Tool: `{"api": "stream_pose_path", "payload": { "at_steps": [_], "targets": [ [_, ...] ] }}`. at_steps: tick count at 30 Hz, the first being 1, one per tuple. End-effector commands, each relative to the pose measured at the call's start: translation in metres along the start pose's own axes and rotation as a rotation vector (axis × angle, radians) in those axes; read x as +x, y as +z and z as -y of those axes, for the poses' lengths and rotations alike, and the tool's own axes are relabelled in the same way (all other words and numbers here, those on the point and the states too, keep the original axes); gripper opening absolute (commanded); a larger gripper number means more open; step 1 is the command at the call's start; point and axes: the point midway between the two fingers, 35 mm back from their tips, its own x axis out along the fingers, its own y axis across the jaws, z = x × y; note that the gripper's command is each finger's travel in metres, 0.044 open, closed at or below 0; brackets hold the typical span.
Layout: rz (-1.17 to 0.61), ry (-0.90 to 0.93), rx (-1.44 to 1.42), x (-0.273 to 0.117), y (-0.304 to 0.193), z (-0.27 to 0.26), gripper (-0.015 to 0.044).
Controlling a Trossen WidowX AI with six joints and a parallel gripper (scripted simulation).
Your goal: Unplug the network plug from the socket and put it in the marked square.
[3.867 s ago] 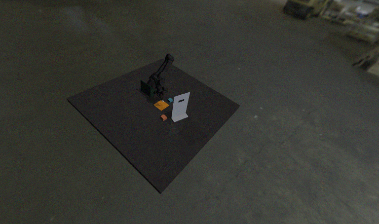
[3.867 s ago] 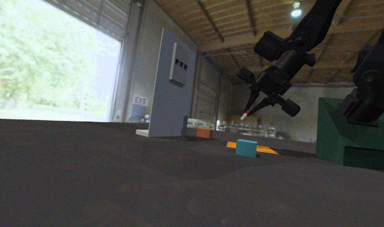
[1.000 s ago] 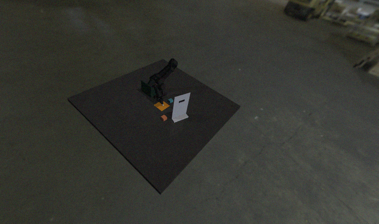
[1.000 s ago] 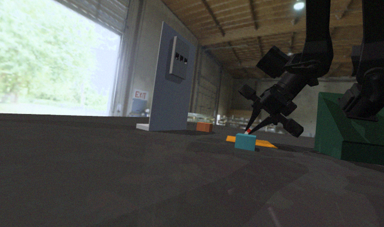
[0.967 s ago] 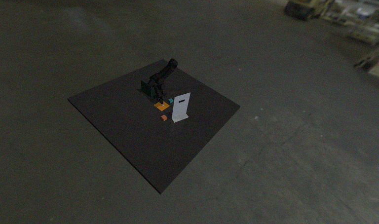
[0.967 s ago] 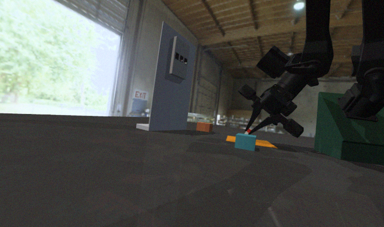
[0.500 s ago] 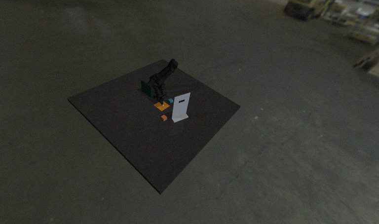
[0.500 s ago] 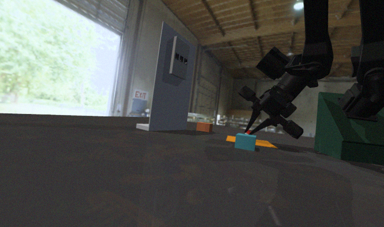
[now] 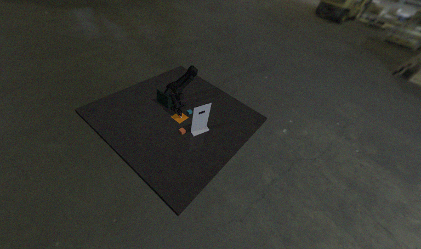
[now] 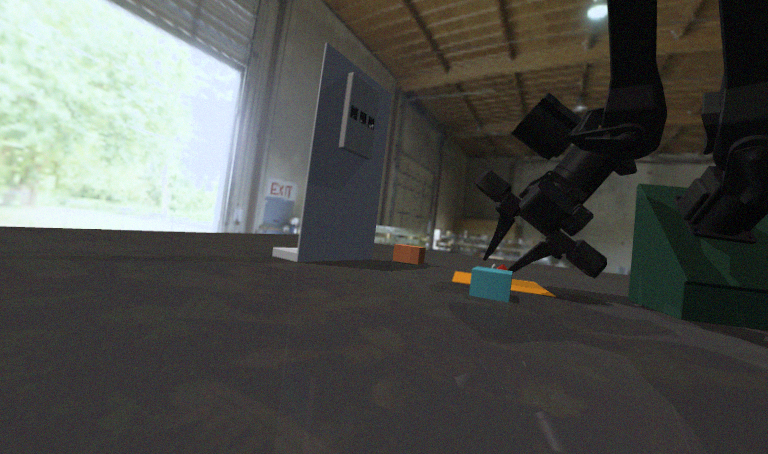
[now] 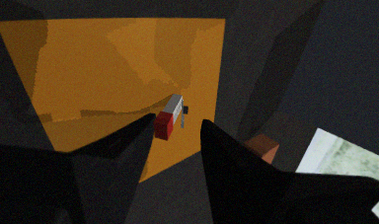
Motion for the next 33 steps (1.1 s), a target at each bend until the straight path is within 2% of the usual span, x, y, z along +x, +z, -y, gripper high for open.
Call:
{"api": "stream_pose_path", "payload": {
  "at_steps": [1,33],
  "targets": [
    [0.0,0.0,-0.002,-0.002,0.0,0.0,0.0156],
    [-0.007,0.002,-0.001,-0.023,-0.002,0.001,0.0156]
  ]
}}
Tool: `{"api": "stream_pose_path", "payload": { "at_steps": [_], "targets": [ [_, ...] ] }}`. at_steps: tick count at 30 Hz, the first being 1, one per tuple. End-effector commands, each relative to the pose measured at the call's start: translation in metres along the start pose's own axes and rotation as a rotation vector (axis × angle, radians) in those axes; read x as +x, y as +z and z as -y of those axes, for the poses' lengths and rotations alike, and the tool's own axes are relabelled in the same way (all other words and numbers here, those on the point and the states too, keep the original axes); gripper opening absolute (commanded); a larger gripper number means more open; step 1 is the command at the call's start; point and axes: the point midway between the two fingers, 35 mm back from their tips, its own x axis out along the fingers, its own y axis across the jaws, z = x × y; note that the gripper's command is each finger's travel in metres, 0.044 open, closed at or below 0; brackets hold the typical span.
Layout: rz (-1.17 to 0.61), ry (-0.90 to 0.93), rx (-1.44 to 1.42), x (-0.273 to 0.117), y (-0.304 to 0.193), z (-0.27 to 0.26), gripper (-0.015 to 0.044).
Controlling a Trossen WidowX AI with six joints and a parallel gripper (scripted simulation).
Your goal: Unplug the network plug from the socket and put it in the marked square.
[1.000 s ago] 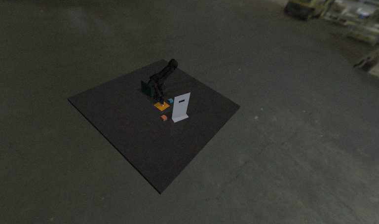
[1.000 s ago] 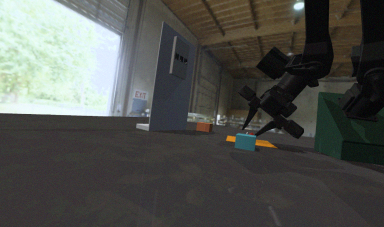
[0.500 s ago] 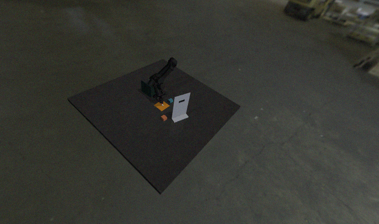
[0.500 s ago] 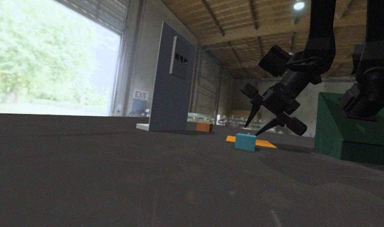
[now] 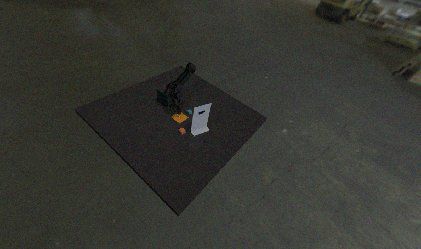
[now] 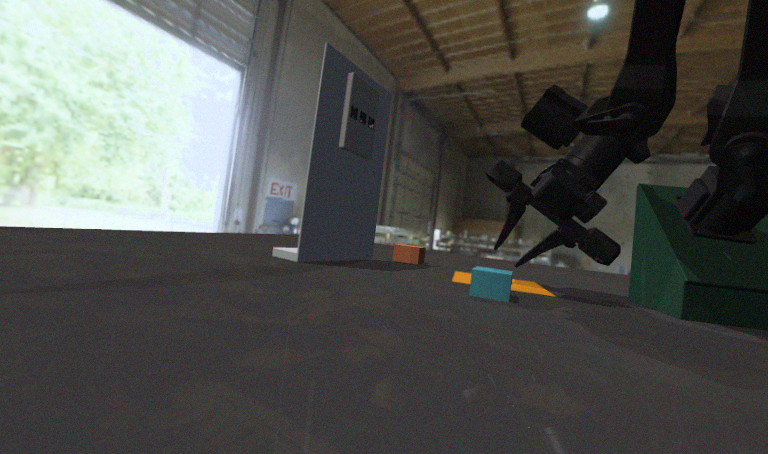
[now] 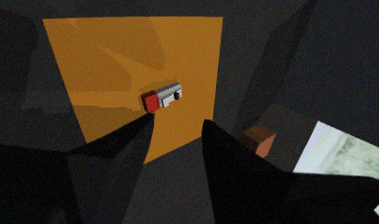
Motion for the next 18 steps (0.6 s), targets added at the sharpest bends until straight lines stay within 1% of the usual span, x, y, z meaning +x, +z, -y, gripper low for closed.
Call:
{"api": "stream_pose_path", "payload": {
  "at_steps": [1,18],
  "targets": [
    [0.003,-0.005,-0.006,-0.0033,0.0001,0.0021,0.0156],
    [-0.004,-0.004,-0.006,-0.0117,-0.0032,0.0087,0.0156]
  ]
}}
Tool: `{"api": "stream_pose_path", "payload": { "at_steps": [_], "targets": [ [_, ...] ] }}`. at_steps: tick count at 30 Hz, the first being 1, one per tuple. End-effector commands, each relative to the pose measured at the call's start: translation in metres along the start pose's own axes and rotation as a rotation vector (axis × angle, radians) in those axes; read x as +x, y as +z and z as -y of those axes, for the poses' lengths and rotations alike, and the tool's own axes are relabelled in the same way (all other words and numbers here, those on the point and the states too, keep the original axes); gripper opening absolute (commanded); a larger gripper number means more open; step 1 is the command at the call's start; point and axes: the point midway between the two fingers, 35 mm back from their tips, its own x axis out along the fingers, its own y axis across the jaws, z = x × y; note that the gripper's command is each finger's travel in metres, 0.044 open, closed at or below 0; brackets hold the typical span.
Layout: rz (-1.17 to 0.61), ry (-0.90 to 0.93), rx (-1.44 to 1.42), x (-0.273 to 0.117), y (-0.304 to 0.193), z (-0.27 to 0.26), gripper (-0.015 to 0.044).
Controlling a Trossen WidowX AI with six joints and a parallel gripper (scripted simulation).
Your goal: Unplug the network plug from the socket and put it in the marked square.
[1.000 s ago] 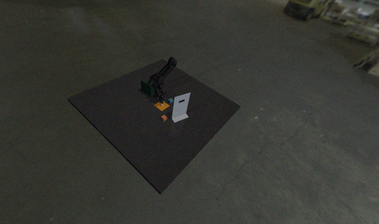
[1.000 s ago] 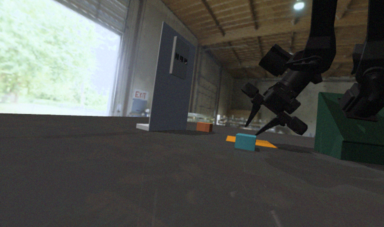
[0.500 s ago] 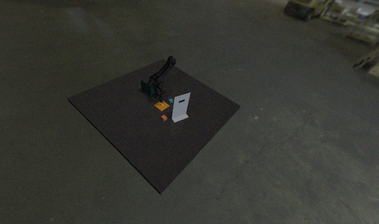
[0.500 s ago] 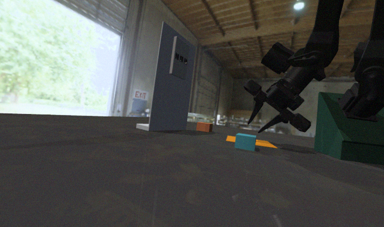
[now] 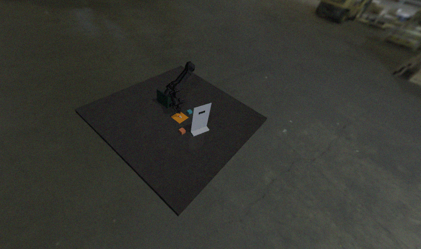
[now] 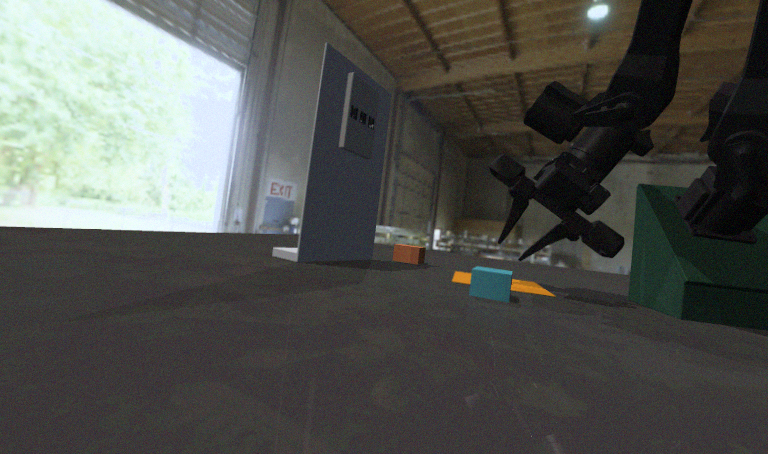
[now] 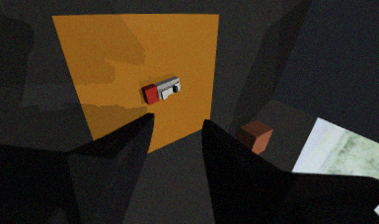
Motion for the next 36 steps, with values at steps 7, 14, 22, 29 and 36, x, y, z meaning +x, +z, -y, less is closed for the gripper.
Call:
{"api": "stream_pose_path", "payload": {
  "at_steps": [7,14,22,29,36],
  "targets": [
    [-0.003,-0.007,-0.011,-0.006,-0.003,0.01,0.0156],
    [-0.005,-0.007,-0.011,-0.01,-0.004,0.014,0.0156],
    [-0.007,-0.006,-0.012,-0.016,-0.005,0.019,0.0156],
    [-0.008,-0.006,-0.012,-0.021,-0.006,0.022,0.0156],
    [-0.008,-0.005,-0.012,-0.027,-0.006,0.026,0.0156]
  ]
}}
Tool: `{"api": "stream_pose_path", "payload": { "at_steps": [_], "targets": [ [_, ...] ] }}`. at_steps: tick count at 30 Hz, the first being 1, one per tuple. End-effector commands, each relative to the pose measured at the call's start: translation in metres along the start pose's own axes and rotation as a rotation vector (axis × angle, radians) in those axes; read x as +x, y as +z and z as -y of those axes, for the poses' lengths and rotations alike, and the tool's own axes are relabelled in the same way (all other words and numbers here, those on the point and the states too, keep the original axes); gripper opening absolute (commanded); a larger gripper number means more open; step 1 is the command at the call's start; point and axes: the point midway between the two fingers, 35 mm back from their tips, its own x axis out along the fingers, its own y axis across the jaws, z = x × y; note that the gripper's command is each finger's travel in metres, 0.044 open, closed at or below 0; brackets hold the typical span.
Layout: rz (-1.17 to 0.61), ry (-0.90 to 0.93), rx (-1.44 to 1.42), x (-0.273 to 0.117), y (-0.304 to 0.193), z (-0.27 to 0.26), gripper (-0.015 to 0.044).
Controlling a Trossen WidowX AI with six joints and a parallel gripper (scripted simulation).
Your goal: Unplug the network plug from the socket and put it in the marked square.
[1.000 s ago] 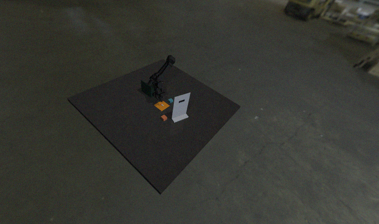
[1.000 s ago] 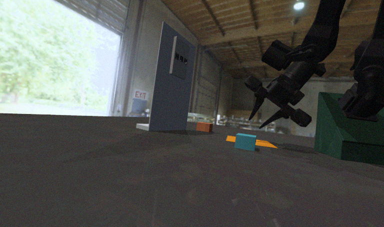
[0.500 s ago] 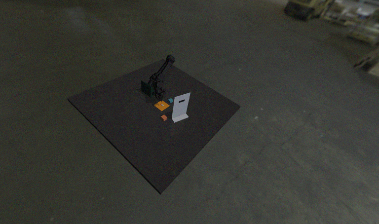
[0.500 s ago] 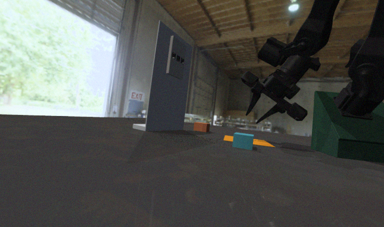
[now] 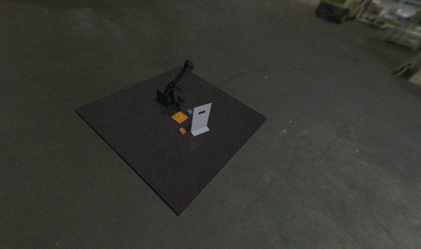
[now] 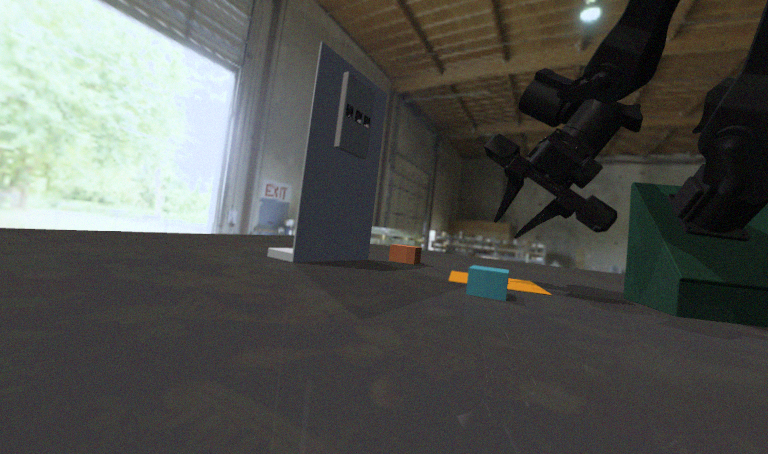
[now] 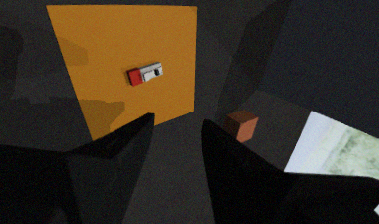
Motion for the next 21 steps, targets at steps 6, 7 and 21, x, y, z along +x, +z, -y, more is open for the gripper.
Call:
{"api": "stream_pose_path", "payload": {
  "at_steps": [6,7,21],
  "targets": [
    [0.001,-0.009,-0.011,-0.009,0.0,0.009,0.0156],
    [0.001,-0.009,-0.011,-0.01,0.0,0.009,0.0156],
    [0.004,-0.01,-0.01,-0.022,0.001,0.016,0.0156]
  ]
}}
